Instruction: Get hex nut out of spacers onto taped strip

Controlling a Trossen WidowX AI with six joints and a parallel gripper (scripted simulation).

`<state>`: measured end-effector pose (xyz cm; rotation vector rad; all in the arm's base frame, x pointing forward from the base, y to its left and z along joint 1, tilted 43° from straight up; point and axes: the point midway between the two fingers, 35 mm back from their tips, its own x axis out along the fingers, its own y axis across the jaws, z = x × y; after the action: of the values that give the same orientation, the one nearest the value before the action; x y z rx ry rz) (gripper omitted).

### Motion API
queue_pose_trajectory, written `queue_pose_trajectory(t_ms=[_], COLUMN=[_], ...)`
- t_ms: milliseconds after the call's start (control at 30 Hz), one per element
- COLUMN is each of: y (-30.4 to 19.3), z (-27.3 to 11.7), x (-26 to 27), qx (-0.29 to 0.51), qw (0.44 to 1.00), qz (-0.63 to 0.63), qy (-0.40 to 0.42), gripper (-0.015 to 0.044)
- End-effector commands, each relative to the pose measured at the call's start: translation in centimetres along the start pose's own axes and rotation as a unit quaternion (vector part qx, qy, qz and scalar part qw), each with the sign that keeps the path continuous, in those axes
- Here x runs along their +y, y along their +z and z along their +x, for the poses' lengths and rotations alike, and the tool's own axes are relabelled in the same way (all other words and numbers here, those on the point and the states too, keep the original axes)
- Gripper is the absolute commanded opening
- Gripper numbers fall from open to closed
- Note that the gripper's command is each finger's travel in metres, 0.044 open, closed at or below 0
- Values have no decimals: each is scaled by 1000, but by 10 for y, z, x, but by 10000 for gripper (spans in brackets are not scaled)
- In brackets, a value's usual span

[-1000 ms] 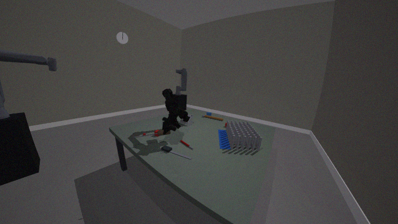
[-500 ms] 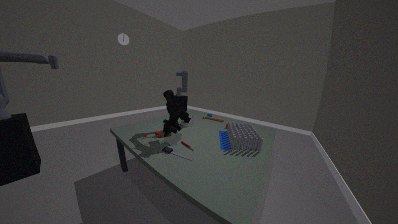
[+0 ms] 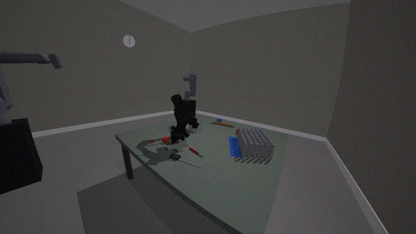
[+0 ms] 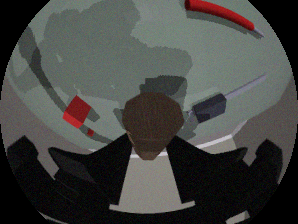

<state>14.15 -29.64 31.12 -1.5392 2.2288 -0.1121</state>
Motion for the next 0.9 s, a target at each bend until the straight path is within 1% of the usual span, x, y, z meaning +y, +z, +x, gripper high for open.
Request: queue_pose_trajectory(t_ms=[0, 867], y=[0, 6], z=[2, 16], x=[0, 3], qx=[1, 7], qw=[1000, 1000], qz=[-1, -2], qy=[-1, -5], gripper=[0, 0])
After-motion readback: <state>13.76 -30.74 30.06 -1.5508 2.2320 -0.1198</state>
